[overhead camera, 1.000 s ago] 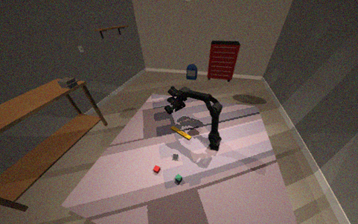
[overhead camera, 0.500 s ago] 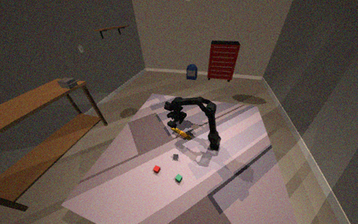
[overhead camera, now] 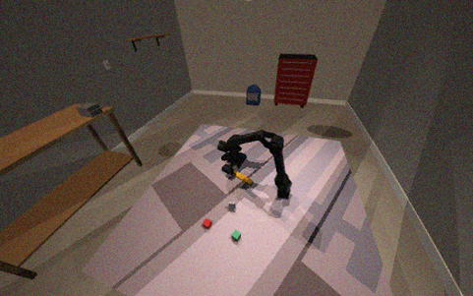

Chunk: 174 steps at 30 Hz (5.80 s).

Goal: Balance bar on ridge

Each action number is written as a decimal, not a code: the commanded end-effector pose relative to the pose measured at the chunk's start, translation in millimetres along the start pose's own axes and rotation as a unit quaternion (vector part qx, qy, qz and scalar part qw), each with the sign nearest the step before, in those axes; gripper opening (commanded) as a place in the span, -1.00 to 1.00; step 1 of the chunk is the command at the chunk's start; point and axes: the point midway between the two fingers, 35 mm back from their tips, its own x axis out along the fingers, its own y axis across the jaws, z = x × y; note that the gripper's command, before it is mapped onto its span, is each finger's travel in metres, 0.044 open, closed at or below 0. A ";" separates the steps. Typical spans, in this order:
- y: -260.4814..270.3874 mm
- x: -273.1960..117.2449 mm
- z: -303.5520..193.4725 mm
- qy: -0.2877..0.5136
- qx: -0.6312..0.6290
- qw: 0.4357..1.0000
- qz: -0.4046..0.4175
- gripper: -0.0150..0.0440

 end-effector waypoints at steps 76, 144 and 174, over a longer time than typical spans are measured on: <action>0.0 -68.9 1.5 0.000 -0.003 1.000 -0.002 -0.49; 183.4 -82.4 -128.4 0.007 0.469 0.883 0.002 -0.49; 183.0 -38.7 -132.0 0.007 0.472 0.882 0.002 -0.49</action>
